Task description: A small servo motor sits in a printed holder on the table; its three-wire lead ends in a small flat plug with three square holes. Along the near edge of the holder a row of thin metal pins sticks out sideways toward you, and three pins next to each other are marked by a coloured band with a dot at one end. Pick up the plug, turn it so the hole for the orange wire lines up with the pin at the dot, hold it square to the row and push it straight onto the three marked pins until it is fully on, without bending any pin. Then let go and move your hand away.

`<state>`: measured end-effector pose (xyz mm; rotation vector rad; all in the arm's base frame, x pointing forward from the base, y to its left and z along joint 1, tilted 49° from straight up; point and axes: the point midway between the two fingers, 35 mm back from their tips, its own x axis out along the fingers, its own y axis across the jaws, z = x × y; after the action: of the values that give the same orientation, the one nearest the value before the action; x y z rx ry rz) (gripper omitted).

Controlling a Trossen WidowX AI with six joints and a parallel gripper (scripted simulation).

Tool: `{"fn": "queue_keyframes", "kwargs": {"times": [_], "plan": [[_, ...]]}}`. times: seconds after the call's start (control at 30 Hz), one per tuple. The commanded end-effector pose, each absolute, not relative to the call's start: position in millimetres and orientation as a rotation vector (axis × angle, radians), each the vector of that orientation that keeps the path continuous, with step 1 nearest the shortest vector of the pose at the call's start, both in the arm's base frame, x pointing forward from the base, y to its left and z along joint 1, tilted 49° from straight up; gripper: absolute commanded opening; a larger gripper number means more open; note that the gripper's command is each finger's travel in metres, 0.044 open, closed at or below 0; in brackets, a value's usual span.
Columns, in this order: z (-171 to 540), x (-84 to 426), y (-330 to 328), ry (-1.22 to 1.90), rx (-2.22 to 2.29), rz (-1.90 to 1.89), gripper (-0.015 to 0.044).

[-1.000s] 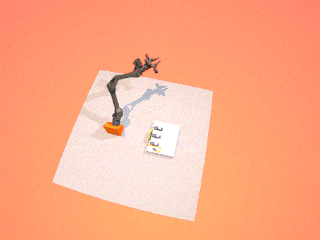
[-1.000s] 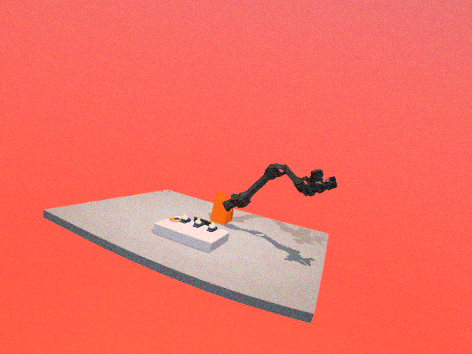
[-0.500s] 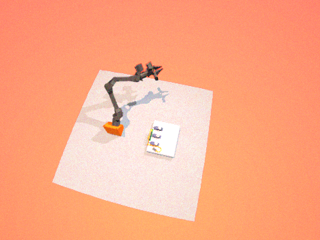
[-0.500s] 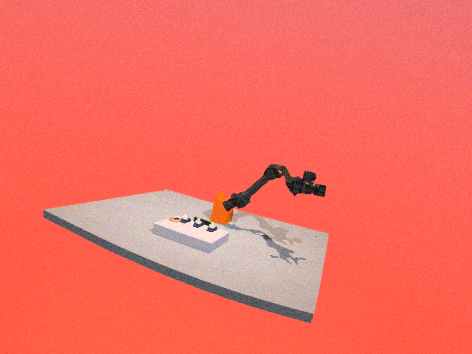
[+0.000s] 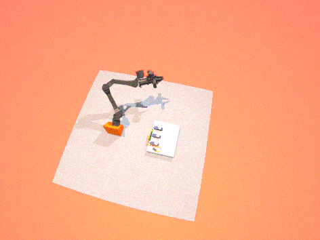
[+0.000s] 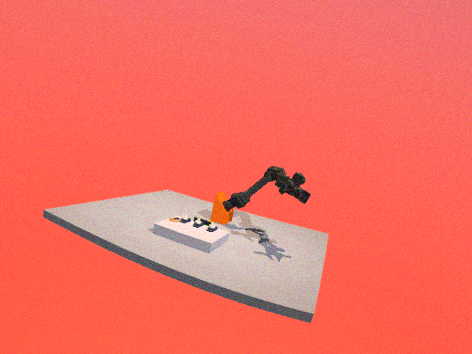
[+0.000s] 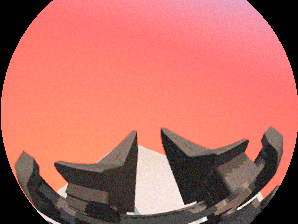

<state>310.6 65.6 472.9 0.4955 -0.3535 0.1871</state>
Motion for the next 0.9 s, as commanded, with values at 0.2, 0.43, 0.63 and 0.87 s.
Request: {"fn": "queue_keyframes", "kwargs": {"times": [0.2,0.43,0.63,0.87], "plan": [[402,318,34,-0.219,0.230,0.080,0.0115],[351,317,10,-0.112,0.068,0.022,0.0115],[319,326,-2,0.000,-0.007,0.004,0.0115],[285,365,-15,0.223,-0.014,0.021,0.0115]]}}
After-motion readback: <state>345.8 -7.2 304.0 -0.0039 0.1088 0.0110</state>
